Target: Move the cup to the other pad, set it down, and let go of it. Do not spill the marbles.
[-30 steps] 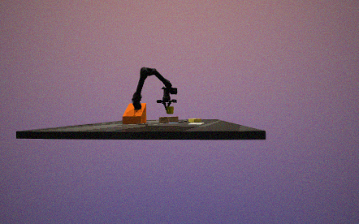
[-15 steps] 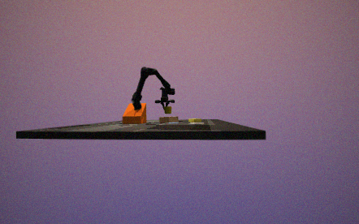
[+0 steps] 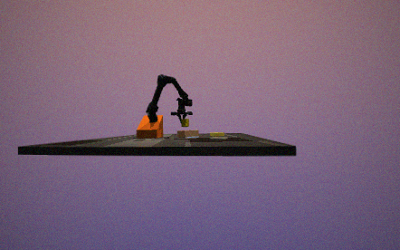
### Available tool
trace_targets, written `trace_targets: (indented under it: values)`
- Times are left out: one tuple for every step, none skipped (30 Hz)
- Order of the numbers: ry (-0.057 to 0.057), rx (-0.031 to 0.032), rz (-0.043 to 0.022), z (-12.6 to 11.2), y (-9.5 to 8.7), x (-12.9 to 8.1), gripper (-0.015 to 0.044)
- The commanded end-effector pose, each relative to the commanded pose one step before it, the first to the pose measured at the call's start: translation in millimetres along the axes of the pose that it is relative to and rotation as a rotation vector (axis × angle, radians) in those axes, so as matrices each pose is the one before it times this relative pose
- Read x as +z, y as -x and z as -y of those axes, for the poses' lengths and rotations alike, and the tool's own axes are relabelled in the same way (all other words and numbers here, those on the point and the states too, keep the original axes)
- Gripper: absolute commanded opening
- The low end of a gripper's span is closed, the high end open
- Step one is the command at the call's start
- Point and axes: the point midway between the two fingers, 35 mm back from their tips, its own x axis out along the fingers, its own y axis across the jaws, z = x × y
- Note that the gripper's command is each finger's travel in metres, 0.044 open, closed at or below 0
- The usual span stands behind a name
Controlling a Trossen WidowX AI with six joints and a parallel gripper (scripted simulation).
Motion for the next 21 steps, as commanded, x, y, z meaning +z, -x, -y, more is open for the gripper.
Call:
trace_targets:
  values:
    - [-0.0016, -0.00246, -0.00279, 6.71, -0.07, -7.50, 0.0000]
    - [0.0000, -0.00005, -0.00008, 1.68, 0.02, -1.90, 0.0000]
    - [0.0000, -0.00006, -0.00004, 1.69, 0.01, -1.87, 0.0000]
    - [0.0000, -0.00007, 0.00001, 1.71, 0.00, -1.85, 0.0000]
    - [0.0000, -0.00008, 0.00006, 1.72, -0.01, -1.83, 0.0000]
    - [0.0000, -0.00008, 0.00010, 1.73, -0.02, -1.80, 0.0000]
    - [0.0000, -0.00009, 0.00015, 1.74, -0.03, -1.78, 0.0000]
    - [0.0000, -0.00006, 0.00012, 1.15, -0.03, -1.15, 0.0000]
    - [0.0000, 0.00001, 0.00000, -0.04, -0.27, 0.02, 0.0000]
    - [0.0000, 0.00001, 0.00000, -0.06, -0.55, 0.02, 0.0000]
    - [0.0000, 0.00002, 0.00000, -0.07, -0.85, 0.01, 0.0000]
    - [0.0000, 0.00002, 0.00001, -0.07, -1.10, -0.01, 0.0000]
    - [0.0000, 0.00002, 0.00001, -0.07, -1.39, -0.02, 0.0000]
    - [0.0000, 0.00003, 0.00002, -0.08, -1.59, -0.03, 0.0000]
    - [0.0000, 0.00003, 0.00003, -0.08, -1.73, -0.04, 0.0000]
    - [0.0000, 0.00003, 0.00003, -0.07, -1.71, -0.05, 0.0000]
    - [0.0000, 0.00002, 0.00004, -0.06, -1.68, -0.06, 0.0000]
    - [0.0000, 0.00002, 0.00004, -0.05, -1.67, -0.07, 0.0000]
    - [0.0000, 0.00002, 0.00004, -0.04, -1.66, -0.07, 0.0000]
    - [0.0000, 0.00002, 0.00004, -0.02, -1.66, -0.08, 0.0000]
    - [0.0000, 0.00002, 0.00004, -0.01, -1.67, -0.08, 0.0000]
